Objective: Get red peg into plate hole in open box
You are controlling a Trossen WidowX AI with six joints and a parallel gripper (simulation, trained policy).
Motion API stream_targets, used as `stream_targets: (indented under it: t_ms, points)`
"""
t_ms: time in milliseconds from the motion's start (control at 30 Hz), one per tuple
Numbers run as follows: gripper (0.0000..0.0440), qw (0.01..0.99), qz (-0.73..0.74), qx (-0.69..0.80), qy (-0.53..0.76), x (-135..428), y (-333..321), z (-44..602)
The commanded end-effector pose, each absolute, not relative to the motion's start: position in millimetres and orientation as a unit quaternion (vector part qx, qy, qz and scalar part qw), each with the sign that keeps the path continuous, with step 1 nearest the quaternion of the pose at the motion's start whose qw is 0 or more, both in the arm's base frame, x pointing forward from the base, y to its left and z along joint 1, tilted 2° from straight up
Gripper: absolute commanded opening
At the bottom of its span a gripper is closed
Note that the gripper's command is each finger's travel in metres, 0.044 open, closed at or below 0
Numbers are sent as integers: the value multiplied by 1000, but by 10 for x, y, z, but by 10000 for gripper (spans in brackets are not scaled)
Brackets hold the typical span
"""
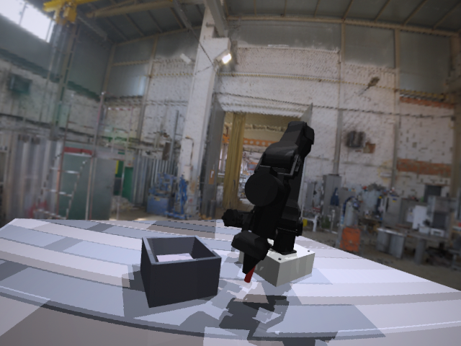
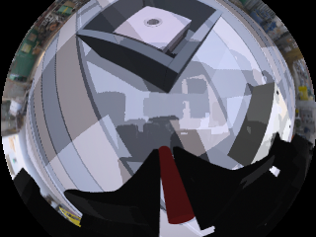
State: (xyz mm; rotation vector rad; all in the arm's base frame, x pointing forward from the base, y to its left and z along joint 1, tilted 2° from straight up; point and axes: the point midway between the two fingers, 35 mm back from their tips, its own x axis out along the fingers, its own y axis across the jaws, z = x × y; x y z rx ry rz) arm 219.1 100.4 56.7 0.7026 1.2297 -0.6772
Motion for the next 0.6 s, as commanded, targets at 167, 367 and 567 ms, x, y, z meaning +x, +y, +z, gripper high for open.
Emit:
stream_targets:
  t_ms: [167, 367, 567]
  points:
    - [0, 736, -297, 311, 523, 2484, 828, 972]
    - [0, 740, -308, 311, 511, 2649, 627, 1084]
    - [0, 736, -323, 317, 504, 2779, 407, 1114]
